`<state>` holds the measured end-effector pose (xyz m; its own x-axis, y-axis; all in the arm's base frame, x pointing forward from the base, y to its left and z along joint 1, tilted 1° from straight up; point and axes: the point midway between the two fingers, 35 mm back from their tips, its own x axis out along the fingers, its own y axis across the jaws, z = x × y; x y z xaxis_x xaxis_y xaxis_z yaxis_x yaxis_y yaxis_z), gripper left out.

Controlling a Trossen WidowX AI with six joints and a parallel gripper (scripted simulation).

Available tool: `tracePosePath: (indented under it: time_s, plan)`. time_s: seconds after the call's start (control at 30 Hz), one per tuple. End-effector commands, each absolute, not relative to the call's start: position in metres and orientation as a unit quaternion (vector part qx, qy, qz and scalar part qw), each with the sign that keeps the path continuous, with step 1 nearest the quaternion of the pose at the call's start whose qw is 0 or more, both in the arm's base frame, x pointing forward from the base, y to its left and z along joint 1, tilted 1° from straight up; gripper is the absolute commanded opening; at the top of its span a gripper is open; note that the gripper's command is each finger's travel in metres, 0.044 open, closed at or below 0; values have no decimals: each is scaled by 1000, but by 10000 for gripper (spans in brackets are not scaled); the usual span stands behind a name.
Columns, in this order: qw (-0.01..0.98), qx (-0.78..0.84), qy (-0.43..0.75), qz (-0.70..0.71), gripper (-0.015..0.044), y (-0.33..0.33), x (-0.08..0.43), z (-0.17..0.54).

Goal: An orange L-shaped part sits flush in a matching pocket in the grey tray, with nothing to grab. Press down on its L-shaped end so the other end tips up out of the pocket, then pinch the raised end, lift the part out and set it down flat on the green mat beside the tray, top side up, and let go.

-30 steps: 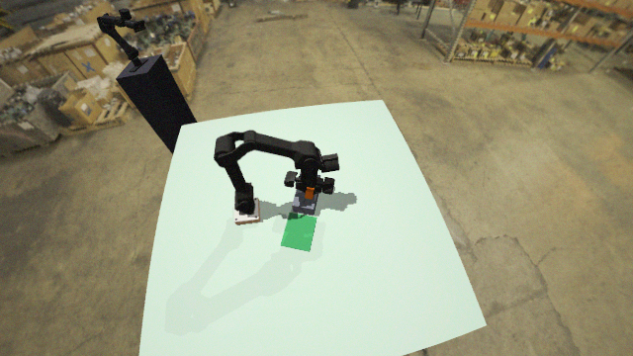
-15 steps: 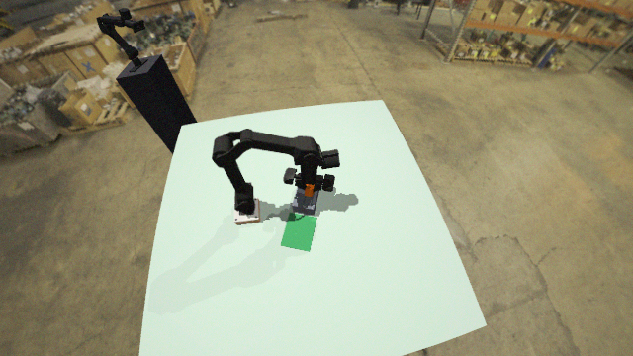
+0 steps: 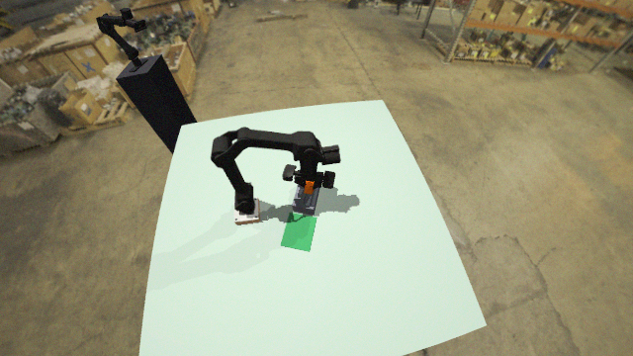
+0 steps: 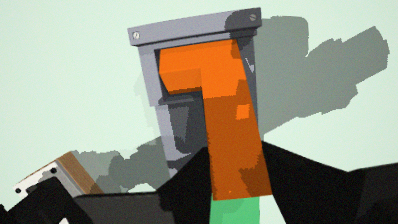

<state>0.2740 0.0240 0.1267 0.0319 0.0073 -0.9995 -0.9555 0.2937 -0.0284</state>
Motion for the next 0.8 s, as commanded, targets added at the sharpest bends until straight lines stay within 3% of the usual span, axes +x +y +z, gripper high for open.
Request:
tracePosePath:
  time_s: [0.0,0.77]
  plan:
    - [580,-425,555,418,0,25,274,133]
    - [580,-425,555,418,0,24,273,163]
